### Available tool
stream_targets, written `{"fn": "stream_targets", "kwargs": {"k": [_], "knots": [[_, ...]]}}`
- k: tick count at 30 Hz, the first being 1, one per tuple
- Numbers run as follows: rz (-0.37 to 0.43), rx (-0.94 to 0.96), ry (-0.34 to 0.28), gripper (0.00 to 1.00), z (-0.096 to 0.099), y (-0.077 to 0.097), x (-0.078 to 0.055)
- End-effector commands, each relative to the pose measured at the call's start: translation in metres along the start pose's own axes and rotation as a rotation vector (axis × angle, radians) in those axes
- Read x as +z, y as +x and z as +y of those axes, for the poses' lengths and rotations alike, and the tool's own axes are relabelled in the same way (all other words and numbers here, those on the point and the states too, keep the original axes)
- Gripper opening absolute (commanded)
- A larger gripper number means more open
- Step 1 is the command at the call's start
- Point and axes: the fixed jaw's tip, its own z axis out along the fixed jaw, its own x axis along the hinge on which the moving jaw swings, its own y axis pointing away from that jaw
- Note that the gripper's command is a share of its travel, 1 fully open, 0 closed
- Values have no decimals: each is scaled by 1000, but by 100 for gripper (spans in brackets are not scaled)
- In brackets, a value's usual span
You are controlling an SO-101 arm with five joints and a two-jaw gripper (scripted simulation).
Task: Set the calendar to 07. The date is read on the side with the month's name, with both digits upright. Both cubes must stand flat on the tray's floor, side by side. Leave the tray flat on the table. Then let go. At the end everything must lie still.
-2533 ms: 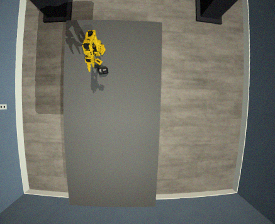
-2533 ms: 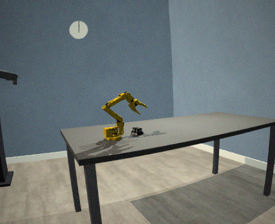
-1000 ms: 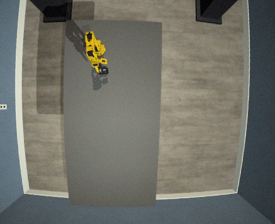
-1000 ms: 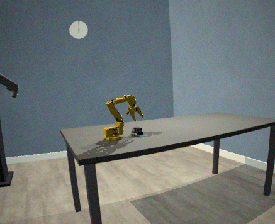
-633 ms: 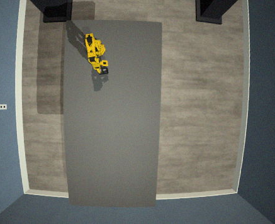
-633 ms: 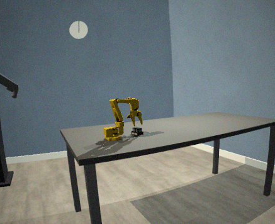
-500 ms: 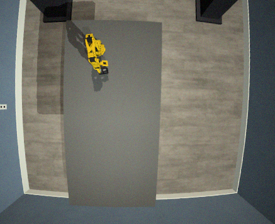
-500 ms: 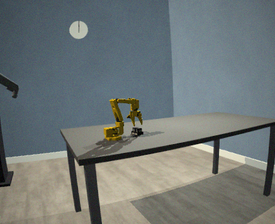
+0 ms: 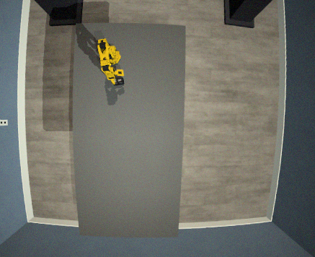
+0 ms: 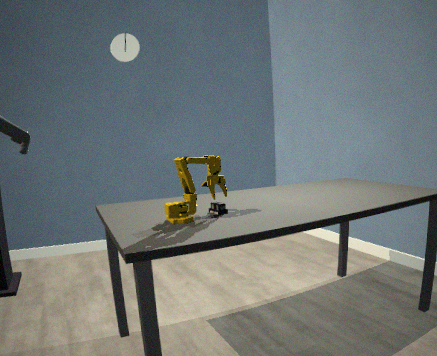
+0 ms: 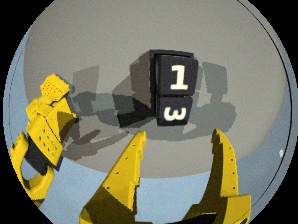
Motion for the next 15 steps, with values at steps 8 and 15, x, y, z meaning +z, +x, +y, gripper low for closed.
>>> {"fn": "stream_targets", "kwargs": {"k": [8,15], "knots": [[-1,-17,30,35,-4,-1,-4],[-1,-17,30,35,-5,-1,1]]}}
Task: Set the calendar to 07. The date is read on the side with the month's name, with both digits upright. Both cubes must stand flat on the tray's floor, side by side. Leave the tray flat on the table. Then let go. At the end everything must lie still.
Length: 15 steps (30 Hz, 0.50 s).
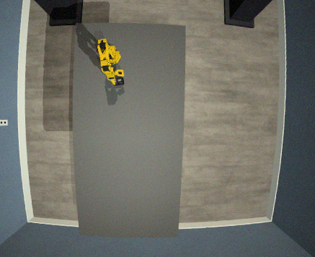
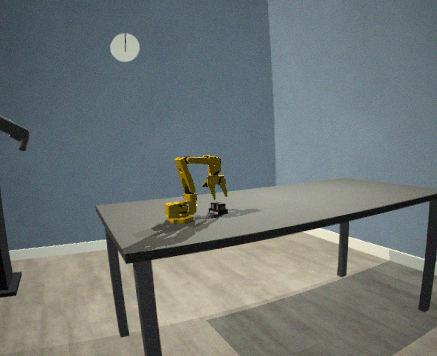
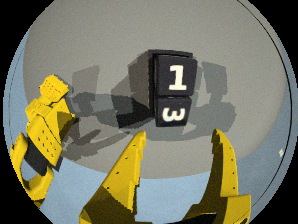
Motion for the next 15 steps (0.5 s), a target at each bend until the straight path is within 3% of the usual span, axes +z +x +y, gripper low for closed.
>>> {"fn": "stream_targets", "kwargs": {"k": [1,15], "knots": [[-1,-17,27,35,-4,-1,1],[-1,-17,27,35,-5,-1,20]]}}
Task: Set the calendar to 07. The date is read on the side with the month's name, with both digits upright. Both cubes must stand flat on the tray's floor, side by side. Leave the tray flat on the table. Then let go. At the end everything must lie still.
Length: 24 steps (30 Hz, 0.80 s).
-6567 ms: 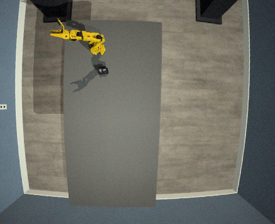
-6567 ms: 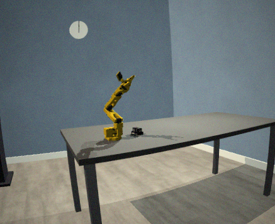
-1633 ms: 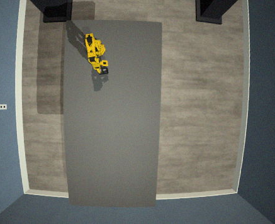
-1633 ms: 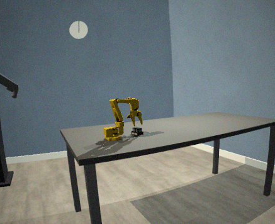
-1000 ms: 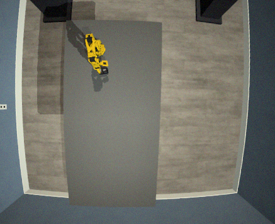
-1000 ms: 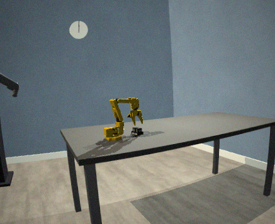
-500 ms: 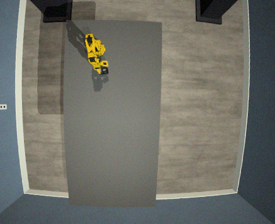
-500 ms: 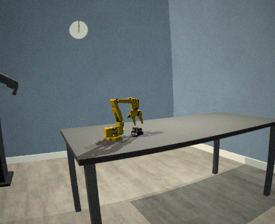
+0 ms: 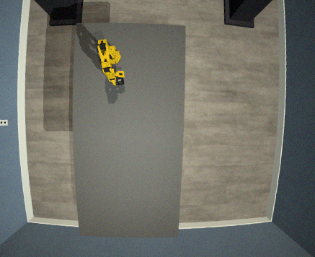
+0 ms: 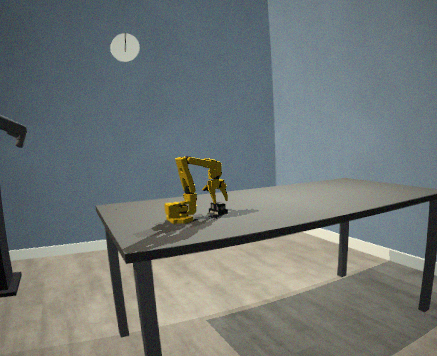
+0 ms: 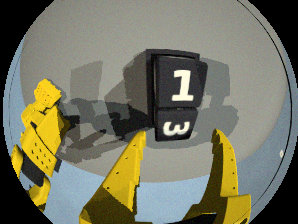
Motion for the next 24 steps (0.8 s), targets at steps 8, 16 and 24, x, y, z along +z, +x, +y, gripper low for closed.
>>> {"fn": "stream_targets", "kwargs": {"k": [8,16,24], "knots": [[-1,-17,27,35,-3,-1,10],[-1,-17,27,35,-3,-1,16],[-1,-17,27,35,-3,-1,16]]}}
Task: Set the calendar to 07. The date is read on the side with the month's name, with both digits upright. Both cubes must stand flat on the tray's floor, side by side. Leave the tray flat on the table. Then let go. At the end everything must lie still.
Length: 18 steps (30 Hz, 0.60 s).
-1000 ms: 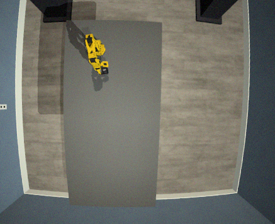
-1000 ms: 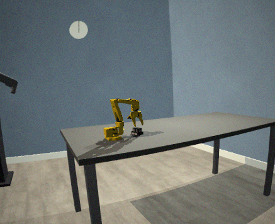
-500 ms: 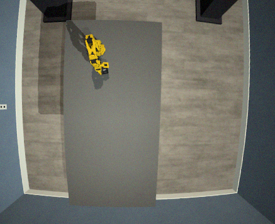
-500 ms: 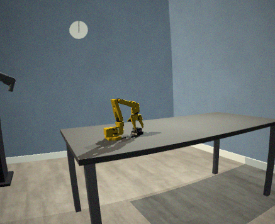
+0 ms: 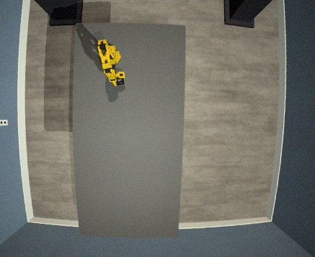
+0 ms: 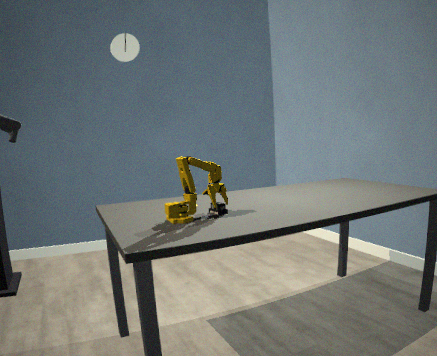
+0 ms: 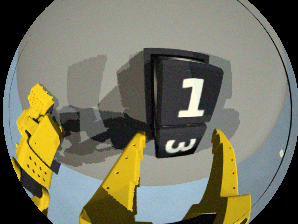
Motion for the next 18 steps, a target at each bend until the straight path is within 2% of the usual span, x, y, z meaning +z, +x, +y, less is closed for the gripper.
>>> {"fn": "stream_targets", "kwargs": {"k": [1,18], "knots": [[-1,-17,15,35,-2,-1,-1],[-1,-17,15,30,-5,-1,-1]]}}
